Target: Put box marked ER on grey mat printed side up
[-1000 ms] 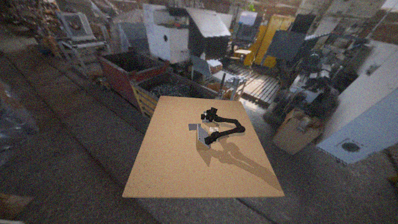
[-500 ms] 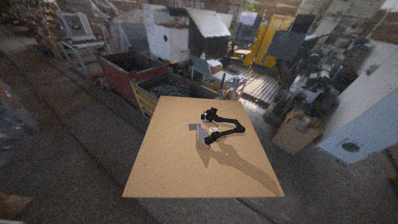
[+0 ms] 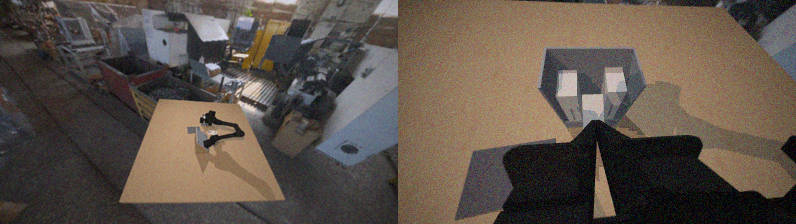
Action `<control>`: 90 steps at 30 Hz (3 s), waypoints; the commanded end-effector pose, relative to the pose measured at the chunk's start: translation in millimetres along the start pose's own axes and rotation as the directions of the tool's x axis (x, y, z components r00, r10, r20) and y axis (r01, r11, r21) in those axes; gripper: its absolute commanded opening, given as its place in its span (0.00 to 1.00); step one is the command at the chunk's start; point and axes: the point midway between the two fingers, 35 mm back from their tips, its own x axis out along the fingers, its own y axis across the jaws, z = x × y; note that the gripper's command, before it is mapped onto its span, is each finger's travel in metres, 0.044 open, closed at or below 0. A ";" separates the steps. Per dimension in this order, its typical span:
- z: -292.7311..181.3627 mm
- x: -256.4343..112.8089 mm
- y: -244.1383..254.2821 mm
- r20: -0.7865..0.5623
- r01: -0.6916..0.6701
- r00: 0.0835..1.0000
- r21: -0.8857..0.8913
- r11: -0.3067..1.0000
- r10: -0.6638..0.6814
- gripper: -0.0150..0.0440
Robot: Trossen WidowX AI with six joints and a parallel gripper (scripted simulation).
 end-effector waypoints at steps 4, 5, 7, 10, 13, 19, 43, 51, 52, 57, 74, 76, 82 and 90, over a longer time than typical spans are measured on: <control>-6.0 -3.9 0.1 -0.003 0.003 1.000 -0.002 1.000 -0.003 0.25; -6.0 -3.9 0.1 -0.003 0.003 1.000 -0.002 1.000 -0.003 0.25; -3.6 -2.7 0.2 -0.002 0.000 1.000 -0.002 1.000 0.000 0.25; -3.6 -2.7 0.2 -0.002 0.000 1.000 -0.002 1.000 0.000 0.25; -3.6 -2.7 0.2 -0.002 0.000 1.000 -0.002 1.000 0.000 0.25; -3.6 -2.7 0.2 -0.002 0.000 1.000 -0.002 1.000 0.000 0.25; 16.1 -4.5 5.1 -0.193 -0.166 0.981 -0.790 0.590 0.018 0.66; 22.5 -7.4 3.8 -0.264 -0.255 0.965 -0.926 0.279 0.008 0.66; 23.3 -7.8 3.5 -0.272 -0.266 0.962 -0.934 0.237 0.006 0.66; 27.1 -10.2 1.8 -0.314 -0.314 0.949 -0.949 0.030 -0.005 0.66; 24.7 -0.7 2.1 -0.320 -0.320 0.947 -0.947 0.002 -0.005 0.66; 23.7 2.4 2.2 -0.320 -0.320 0.947 -0.947 0.002 -0.005 0.66; 20.7 11.6 2.0 -0.320 -0.320 0.948 -0.948 0.002 -0.005 0.66; 16.4 23.7 1.2 -0.319 -0.319 0.948 -0.948 0.002 -0.007 0.66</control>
